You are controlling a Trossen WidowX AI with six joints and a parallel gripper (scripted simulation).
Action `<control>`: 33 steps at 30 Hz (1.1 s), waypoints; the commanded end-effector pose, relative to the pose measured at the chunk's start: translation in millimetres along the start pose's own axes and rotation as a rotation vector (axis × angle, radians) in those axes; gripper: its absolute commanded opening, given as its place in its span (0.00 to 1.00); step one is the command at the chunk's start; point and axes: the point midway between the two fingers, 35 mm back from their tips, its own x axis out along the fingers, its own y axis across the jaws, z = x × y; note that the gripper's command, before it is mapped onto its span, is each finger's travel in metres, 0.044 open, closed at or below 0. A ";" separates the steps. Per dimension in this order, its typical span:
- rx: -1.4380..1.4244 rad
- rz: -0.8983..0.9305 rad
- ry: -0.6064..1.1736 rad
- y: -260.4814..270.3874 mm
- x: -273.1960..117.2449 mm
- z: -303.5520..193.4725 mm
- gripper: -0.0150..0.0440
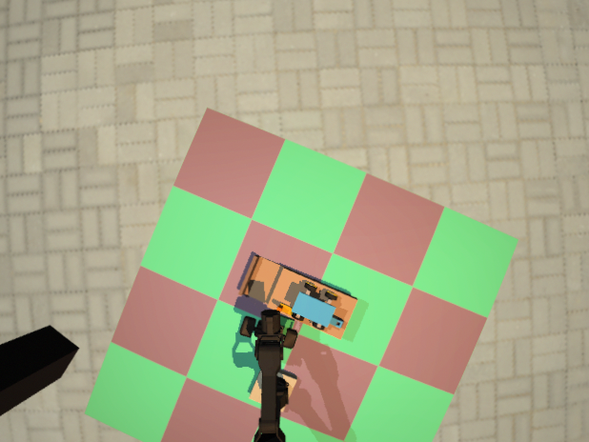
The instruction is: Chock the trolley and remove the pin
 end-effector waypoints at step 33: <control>0.005 -0.001 -0.009 22.2 3.2 -2.5 0.58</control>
